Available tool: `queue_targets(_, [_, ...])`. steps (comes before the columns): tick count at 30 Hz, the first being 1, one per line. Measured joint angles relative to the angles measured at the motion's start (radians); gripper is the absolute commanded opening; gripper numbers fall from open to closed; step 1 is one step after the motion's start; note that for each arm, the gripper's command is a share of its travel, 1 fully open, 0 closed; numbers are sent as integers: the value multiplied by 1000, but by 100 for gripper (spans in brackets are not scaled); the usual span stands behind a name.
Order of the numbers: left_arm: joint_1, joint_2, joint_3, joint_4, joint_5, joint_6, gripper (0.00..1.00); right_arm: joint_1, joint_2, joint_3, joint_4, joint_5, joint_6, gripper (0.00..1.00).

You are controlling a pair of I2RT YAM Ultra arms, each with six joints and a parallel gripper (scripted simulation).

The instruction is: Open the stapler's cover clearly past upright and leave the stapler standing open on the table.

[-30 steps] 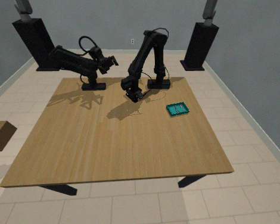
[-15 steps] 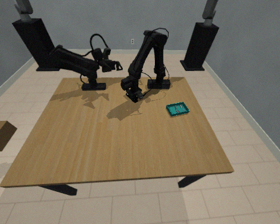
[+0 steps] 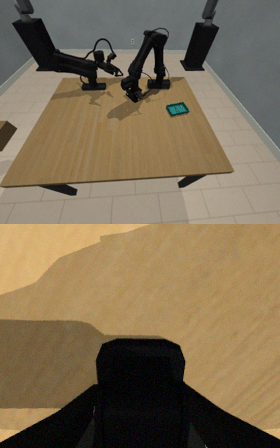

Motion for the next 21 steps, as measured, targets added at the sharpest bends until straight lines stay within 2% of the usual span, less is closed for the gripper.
queue_targets(21, [0, 0, 0, 0, 0, 0, 33, -69, -138, 0, -605, -288, -352, 100])
